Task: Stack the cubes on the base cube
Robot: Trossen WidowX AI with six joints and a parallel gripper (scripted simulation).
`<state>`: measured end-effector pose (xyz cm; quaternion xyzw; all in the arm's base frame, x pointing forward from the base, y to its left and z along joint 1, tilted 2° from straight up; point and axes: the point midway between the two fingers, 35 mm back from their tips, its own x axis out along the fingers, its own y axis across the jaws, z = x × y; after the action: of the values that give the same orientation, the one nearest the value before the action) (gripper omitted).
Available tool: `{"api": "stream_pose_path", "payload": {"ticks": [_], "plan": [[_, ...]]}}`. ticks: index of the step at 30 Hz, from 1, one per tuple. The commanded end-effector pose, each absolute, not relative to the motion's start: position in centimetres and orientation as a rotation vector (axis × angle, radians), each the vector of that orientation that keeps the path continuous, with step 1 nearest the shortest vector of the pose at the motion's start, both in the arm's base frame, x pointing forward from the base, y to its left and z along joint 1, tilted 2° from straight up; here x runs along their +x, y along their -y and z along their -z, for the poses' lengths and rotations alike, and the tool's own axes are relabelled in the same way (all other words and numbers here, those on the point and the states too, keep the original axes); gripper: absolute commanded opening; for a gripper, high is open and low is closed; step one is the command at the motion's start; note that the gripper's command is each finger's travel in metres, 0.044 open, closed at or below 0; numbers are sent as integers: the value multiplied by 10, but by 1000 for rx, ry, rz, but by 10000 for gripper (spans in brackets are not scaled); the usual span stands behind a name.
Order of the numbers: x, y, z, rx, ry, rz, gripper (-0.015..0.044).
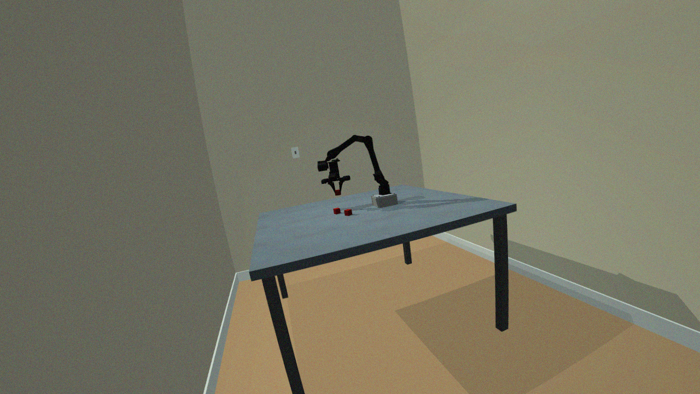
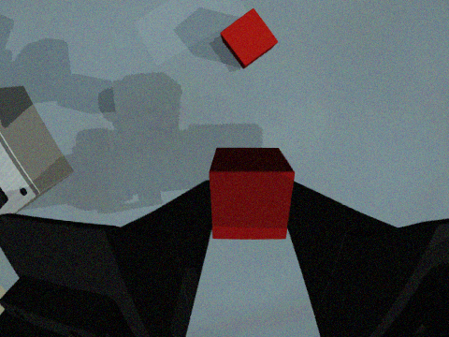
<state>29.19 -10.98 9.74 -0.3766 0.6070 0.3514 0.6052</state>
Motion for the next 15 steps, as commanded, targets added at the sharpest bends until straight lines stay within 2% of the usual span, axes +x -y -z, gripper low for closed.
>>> {"api": "stream_pose_path", "payload": {"ticks": [1,15], "plan": [[295,98,-94,-879,-1402,-818,105],[303,54,-82,-911,-1384,-856,105]]}}
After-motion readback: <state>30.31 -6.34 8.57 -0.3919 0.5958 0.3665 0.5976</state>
